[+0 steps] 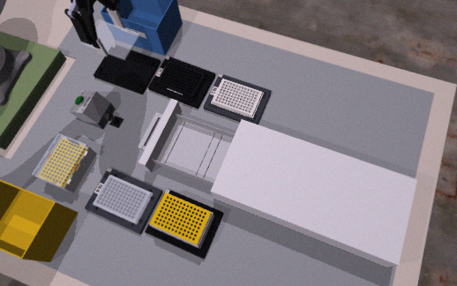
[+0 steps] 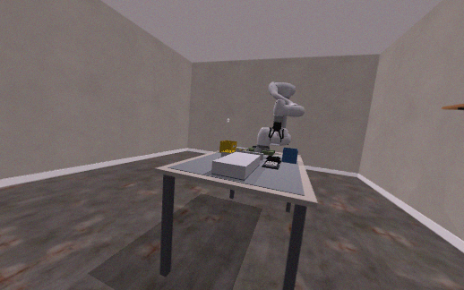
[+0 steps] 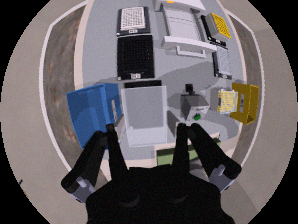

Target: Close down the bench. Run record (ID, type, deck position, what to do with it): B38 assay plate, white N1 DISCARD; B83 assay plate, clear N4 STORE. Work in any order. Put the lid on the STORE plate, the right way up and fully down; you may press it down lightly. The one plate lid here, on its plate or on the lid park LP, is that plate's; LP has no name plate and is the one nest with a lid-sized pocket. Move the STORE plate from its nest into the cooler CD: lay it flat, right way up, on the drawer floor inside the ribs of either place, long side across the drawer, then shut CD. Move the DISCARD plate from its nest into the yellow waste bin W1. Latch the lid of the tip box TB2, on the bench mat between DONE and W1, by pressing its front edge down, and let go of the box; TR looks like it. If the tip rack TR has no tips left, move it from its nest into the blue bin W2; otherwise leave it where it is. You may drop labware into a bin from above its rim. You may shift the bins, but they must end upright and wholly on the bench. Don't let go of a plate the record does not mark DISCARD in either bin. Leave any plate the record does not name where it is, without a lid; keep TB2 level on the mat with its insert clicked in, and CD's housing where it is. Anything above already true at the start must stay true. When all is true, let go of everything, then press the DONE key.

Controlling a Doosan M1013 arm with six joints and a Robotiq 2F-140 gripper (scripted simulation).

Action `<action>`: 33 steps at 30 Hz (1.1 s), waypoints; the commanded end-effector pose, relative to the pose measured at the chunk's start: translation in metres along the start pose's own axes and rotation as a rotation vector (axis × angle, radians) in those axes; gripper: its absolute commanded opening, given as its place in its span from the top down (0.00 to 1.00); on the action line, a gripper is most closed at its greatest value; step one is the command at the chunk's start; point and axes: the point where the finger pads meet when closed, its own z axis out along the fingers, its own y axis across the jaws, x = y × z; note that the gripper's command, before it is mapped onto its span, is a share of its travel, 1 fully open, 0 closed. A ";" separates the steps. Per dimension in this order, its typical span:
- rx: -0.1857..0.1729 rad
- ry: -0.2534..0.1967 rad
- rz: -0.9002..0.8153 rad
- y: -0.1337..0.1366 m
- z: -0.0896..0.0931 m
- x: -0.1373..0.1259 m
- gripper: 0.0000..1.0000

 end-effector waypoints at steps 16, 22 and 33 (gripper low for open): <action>0.000 0.000 0.016 0.037 0.000 0.019 1.00; 0.000 0.000 0.016 0.049 0.000 0.026 1.00; 0.000 0.000 0.016 0.072 0.000 0.038 1.00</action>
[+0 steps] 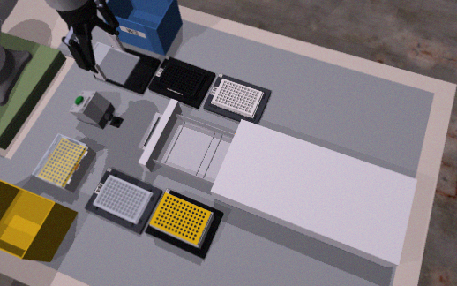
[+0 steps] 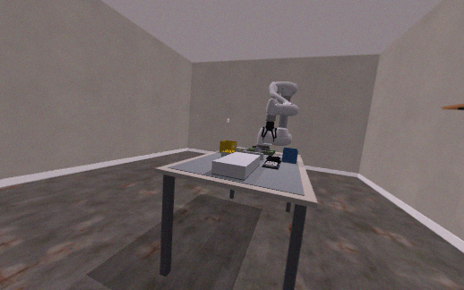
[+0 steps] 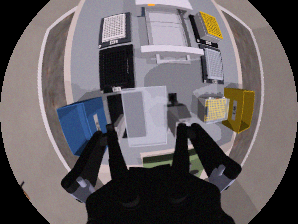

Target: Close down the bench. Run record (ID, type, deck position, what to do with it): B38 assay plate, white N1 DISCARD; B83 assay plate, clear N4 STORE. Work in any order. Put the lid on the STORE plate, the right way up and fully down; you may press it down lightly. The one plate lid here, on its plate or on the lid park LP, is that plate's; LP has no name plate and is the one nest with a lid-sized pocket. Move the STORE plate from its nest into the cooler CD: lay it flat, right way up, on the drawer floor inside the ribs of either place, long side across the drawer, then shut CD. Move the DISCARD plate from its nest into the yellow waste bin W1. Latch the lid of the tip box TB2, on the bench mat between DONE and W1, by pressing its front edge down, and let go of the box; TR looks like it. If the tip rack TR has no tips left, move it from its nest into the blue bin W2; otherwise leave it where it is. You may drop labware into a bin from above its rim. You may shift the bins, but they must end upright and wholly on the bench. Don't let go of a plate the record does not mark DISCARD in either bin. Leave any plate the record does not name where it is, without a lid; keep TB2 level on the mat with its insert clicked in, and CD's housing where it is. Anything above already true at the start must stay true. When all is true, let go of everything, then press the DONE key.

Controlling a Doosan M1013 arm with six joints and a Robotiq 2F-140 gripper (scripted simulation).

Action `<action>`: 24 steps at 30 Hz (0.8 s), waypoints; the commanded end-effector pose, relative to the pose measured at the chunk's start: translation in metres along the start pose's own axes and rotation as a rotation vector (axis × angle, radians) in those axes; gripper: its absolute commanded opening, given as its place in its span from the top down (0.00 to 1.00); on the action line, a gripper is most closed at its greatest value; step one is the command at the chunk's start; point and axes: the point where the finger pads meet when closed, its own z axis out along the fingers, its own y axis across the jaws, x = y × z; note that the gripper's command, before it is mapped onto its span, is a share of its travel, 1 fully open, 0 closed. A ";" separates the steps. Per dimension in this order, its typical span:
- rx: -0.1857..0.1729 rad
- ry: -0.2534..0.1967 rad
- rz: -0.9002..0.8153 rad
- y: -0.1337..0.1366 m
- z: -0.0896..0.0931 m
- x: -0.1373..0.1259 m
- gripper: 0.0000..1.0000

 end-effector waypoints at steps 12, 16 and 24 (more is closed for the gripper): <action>0.001 0.000 0.000 0.030 0.000 0.017 1.00; 0.001 0.000 0.000 0.040 0.000 0.022 1.00; 0.001 0.000 0.000 0.054 0.000 0.029 1.00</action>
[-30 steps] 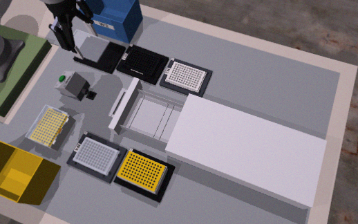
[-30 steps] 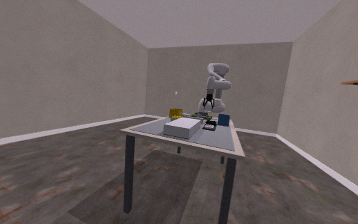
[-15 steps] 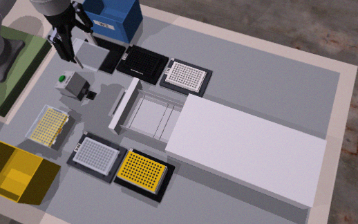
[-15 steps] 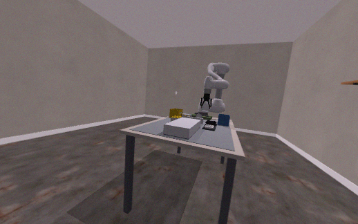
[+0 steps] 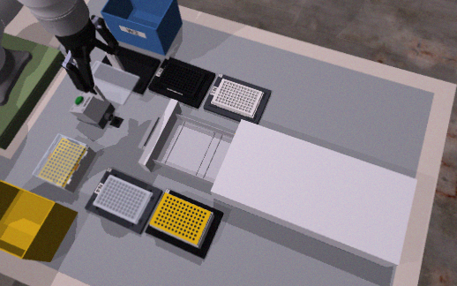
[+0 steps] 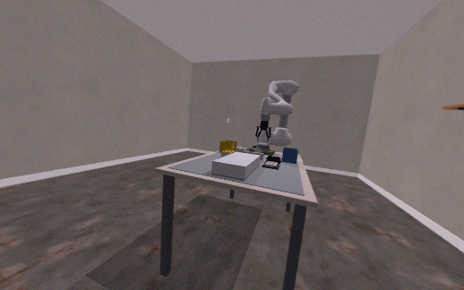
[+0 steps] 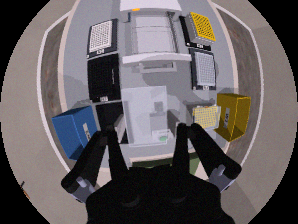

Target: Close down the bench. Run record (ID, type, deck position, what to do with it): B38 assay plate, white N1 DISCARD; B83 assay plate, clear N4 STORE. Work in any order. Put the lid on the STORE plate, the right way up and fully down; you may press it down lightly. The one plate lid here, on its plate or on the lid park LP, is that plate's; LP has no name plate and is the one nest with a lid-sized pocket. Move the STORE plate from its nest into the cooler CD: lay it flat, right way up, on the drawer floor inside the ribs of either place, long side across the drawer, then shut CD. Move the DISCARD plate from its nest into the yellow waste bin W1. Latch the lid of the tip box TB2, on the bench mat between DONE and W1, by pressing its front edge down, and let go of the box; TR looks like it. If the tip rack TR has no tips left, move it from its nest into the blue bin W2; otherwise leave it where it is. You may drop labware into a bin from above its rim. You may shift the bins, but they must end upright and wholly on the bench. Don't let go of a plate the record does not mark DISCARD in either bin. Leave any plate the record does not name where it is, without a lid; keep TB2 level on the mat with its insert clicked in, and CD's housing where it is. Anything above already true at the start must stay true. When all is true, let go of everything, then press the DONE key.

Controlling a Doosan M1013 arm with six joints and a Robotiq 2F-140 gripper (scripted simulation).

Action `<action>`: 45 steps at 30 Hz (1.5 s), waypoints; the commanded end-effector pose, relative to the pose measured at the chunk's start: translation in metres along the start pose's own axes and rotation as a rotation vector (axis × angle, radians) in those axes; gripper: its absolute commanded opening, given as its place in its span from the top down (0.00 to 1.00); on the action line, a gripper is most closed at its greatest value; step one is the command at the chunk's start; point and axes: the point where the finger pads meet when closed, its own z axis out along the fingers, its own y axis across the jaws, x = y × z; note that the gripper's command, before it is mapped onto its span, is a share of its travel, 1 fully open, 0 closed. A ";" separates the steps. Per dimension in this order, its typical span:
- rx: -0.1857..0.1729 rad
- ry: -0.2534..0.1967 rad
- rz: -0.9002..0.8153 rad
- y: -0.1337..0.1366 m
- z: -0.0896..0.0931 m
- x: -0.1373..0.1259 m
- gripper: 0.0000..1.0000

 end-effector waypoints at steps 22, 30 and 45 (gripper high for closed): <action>0.001 0.000 0.000 0.049 0.000 0.027 1.00; 0.001 0.000 0.000 0.068 0.000 0.037 1.00; 0.001 0.000 0.000 0.099 0.000 0.054 1.00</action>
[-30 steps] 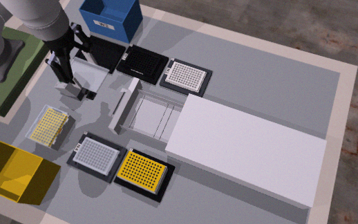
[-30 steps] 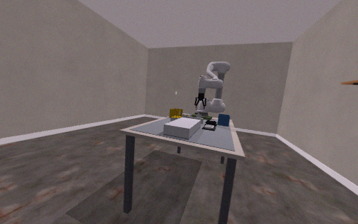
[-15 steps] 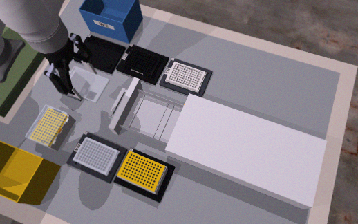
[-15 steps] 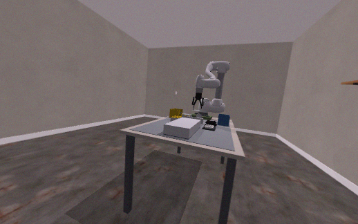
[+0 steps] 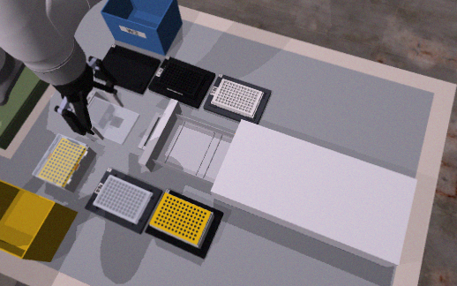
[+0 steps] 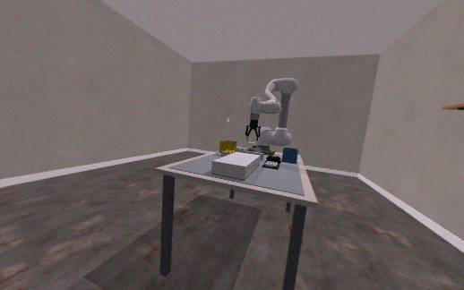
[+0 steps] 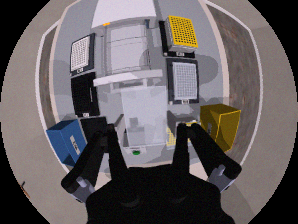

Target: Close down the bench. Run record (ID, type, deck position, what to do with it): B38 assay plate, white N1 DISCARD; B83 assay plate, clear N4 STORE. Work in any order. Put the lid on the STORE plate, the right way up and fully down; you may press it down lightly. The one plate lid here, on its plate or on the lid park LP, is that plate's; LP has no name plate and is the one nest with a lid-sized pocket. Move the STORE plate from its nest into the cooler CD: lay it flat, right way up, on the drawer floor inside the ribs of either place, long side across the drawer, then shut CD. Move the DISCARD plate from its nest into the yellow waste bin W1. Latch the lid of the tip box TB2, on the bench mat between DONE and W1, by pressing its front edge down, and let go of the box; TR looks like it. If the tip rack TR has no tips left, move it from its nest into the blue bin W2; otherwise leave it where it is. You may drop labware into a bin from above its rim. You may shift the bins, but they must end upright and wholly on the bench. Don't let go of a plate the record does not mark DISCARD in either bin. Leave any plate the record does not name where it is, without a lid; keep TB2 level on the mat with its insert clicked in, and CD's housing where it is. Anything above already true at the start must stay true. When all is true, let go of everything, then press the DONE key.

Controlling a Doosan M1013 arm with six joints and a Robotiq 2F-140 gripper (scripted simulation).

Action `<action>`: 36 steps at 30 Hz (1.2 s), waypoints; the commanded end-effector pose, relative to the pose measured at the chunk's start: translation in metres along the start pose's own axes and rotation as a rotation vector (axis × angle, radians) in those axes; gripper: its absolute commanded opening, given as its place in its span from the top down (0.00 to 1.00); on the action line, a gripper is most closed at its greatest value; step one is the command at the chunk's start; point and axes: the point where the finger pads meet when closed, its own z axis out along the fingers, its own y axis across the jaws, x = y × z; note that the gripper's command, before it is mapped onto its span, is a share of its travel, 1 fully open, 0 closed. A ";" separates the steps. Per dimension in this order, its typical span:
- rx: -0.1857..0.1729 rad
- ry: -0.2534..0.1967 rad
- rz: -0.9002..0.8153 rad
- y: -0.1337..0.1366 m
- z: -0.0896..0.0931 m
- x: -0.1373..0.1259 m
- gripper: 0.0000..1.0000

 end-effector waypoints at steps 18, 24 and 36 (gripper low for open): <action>0.000 0.000 0.000 0.044 0.000 0.024 1.00; 0.000 0.000 0.000 0.053 0.000 0.029 1.00; 0.000 0.000 0.000 0.082 0.000 0.044 1.00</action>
